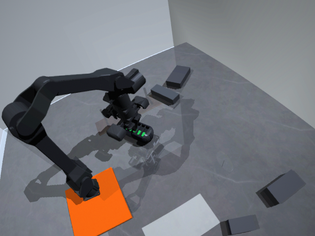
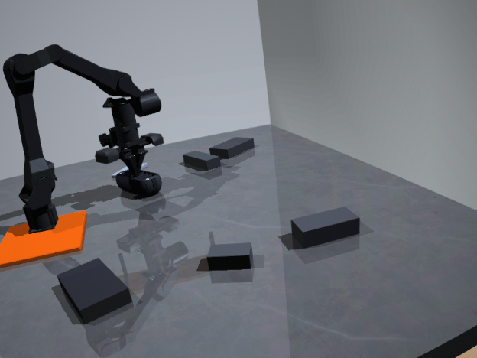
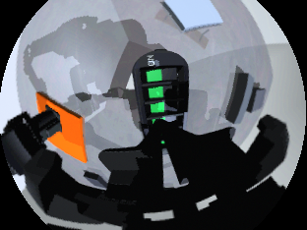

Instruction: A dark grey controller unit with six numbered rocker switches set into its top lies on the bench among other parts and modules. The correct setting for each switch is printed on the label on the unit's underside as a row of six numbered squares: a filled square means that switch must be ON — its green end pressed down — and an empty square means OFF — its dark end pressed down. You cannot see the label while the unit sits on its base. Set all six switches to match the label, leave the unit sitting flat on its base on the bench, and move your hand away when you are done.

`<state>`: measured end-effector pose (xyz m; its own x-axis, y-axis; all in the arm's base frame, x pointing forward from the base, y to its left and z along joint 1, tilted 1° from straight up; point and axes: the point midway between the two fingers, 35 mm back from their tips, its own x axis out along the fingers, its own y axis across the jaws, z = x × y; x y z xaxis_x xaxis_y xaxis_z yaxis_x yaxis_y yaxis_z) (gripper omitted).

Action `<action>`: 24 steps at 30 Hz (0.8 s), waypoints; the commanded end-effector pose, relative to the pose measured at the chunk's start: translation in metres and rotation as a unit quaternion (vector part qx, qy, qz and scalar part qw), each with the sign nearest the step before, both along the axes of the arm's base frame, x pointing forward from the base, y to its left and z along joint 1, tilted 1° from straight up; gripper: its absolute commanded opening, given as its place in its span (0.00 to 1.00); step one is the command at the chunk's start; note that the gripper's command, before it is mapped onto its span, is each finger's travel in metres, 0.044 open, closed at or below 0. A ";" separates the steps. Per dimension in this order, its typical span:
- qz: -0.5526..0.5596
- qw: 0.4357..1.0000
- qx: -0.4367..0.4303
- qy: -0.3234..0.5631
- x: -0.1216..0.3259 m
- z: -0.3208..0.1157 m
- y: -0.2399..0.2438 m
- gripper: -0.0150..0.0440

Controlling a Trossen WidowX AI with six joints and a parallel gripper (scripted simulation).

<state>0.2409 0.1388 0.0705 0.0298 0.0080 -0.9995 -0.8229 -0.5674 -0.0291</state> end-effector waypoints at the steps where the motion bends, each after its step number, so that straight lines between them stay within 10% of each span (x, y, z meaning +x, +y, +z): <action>1: -0.002 1.000 -0.003 0.001 -0.001 -0.002 -0.001 0.25; 24: -0.002 1.000 -0.002 0.001 -0.002 0.042 -0.001 0.25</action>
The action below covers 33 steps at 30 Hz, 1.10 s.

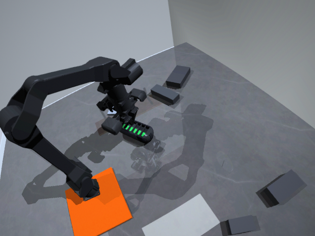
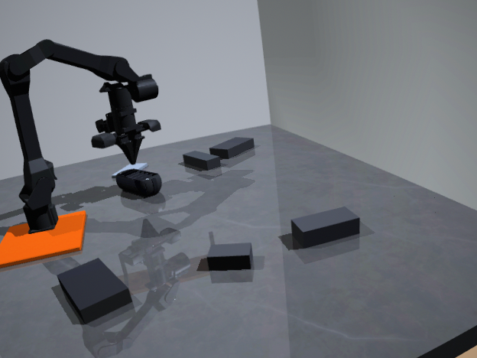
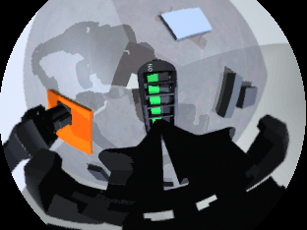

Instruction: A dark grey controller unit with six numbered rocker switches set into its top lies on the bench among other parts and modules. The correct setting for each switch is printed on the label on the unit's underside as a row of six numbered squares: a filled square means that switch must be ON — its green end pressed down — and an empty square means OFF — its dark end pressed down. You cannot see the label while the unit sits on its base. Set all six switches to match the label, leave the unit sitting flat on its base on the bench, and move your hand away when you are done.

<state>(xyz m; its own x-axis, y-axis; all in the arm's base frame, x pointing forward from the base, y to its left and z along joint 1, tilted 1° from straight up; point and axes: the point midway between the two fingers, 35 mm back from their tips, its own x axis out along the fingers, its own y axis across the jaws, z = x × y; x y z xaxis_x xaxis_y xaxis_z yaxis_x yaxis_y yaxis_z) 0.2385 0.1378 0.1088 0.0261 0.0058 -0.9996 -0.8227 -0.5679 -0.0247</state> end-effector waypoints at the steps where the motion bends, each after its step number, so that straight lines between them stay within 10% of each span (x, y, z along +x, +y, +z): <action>1: -0.003 1.000 -0.001 -0.001 0.001 0.004 0.001 0.25; 33: -0.003 1.000 -0.001 -0.001 0.003 0.008 0.014 0.25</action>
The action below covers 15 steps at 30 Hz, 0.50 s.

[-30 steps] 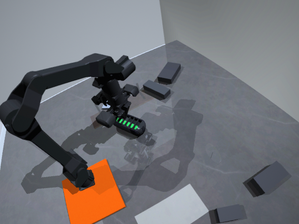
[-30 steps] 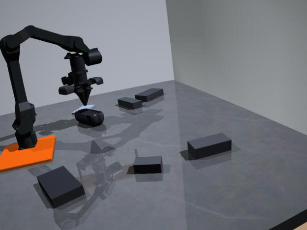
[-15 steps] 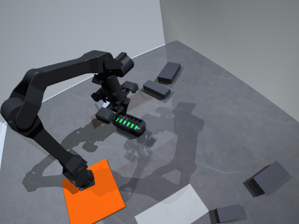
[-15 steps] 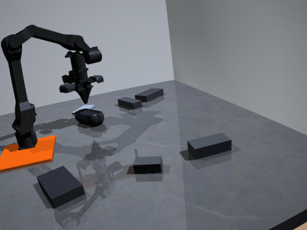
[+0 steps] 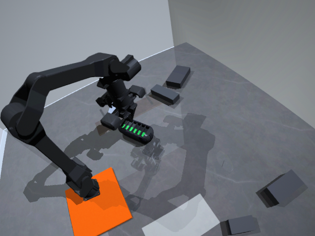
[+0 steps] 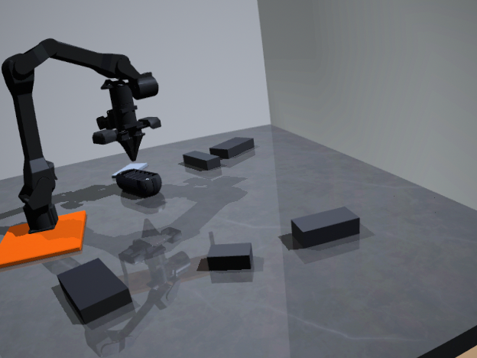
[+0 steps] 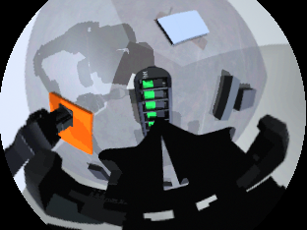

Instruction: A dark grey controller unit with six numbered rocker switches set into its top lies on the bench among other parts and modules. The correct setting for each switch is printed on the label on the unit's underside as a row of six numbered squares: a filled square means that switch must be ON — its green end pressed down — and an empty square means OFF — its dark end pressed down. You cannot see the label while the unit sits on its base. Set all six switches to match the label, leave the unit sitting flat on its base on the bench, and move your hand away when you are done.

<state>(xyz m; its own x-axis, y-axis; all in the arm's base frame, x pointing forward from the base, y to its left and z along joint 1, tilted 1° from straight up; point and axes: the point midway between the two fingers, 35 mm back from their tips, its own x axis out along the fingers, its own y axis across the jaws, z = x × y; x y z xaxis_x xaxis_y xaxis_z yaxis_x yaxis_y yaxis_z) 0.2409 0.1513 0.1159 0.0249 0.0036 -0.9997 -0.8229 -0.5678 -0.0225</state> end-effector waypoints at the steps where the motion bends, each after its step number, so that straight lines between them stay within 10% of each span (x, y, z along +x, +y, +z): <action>1: -0.003 1.000 0.000 -0.002 0.001 0.001 0.000 0.25; 15: -0.001 1.000 0.000 0.000 0.000 0.000 0.000 0.25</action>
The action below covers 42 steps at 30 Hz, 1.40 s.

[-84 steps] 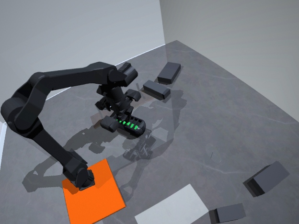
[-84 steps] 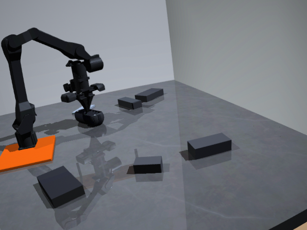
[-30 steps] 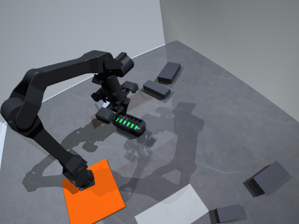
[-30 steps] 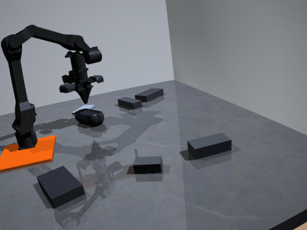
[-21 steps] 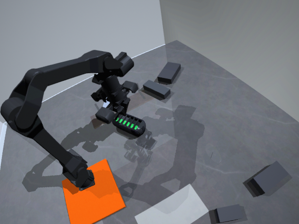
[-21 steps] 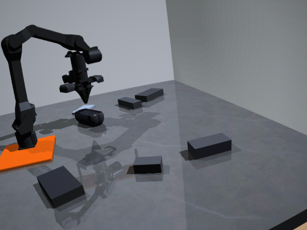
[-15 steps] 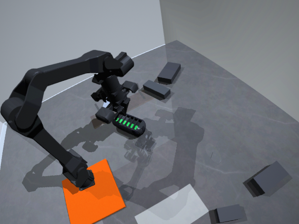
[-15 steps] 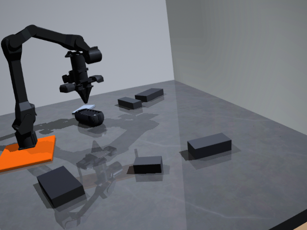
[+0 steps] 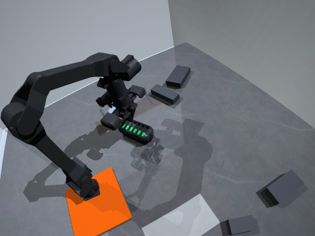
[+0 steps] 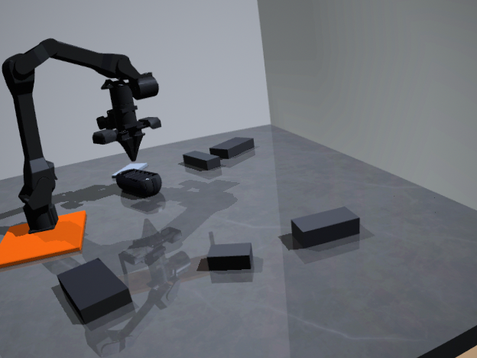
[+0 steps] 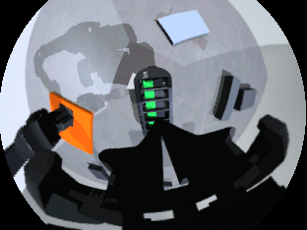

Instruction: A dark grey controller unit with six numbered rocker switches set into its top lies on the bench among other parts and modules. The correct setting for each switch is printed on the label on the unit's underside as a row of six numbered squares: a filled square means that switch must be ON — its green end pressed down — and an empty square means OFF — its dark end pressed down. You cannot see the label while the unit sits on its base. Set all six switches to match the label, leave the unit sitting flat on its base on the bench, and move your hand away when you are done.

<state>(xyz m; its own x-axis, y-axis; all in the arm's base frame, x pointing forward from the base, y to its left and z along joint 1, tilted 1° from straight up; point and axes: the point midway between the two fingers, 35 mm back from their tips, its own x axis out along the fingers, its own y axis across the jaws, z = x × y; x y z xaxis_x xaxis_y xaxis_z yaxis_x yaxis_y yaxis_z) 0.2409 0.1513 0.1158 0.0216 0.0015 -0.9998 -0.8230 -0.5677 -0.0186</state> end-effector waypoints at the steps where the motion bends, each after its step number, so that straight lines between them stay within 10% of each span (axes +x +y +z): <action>1: -0.002 1.000 0.002 -0.003 0.001 0.001 0.000 0.25; 42: -0.001 0.995 0.059 -0.087 -0.039 -0.064 -0.028 0.25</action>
<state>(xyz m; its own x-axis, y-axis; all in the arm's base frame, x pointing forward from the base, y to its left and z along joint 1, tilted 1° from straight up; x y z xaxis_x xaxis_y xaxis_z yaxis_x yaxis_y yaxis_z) 0.2034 0.1241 0.0596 0.2018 0.1193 -0.9721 -0.8043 -0.5463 -0.2340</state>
